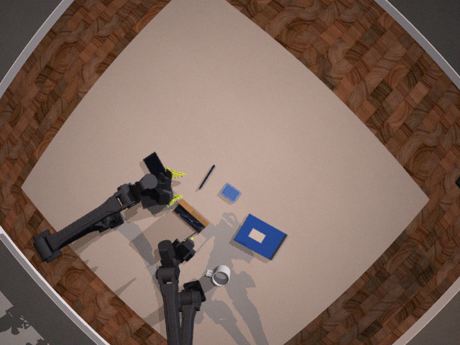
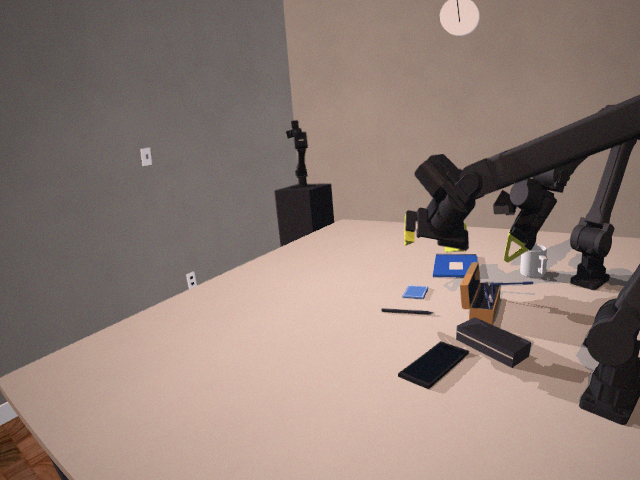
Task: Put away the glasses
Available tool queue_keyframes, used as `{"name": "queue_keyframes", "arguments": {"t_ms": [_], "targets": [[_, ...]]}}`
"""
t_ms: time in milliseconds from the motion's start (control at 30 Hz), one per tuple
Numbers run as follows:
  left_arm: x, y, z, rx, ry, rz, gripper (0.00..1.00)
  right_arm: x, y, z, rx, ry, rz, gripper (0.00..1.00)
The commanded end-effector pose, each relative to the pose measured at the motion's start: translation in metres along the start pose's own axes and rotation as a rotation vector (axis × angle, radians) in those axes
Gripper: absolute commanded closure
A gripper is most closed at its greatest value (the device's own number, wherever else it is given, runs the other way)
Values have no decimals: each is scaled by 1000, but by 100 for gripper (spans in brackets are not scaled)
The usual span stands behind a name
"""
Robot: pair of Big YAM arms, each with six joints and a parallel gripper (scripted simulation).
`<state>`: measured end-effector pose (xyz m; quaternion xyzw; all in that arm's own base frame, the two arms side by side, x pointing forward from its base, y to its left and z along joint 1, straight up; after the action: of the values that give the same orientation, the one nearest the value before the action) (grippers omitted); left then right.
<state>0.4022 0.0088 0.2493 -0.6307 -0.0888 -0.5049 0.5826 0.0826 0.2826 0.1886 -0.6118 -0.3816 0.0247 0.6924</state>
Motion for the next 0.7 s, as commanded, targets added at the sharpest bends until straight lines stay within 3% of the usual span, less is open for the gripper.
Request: {"name": "queue_keyframes", "arguments": {"t_ms": [0,133,200,233,500,567,667], "targets": [[55,-19,16,99,-58,-120,0,5,4,2,3,17,-5,100],[59,-10,22,120,-96,-119,0,5,4,2,3,17,-5,100],[74,-17,27,158,-124,-157,0,5,4,2,3,17,-5,100],[91,-37,29,193,-125,-214,0,5,4,2,3,17,-5,100],[144,-60,46,310,-259,-372,0,5,4,2,3,17,-5,100],[163,-84,47,344,-285,-450,0,5,4,2,3,17,-5,100],[164,-77,50,348,-310,-450,0,5,4,2,3,17,-5,100]]}}
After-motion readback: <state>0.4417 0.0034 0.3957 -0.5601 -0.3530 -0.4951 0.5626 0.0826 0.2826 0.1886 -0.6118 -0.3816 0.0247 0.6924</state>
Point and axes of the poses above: on each arm, the point where the finger pads meet when closed, its own y axis out along the fingers, its own z axis across the jaws, x = y × z, the point moved 8 cm from there along -y, back along the fingers, and after that the axes turned 5 degrees about -y, right-handed, at the moved point
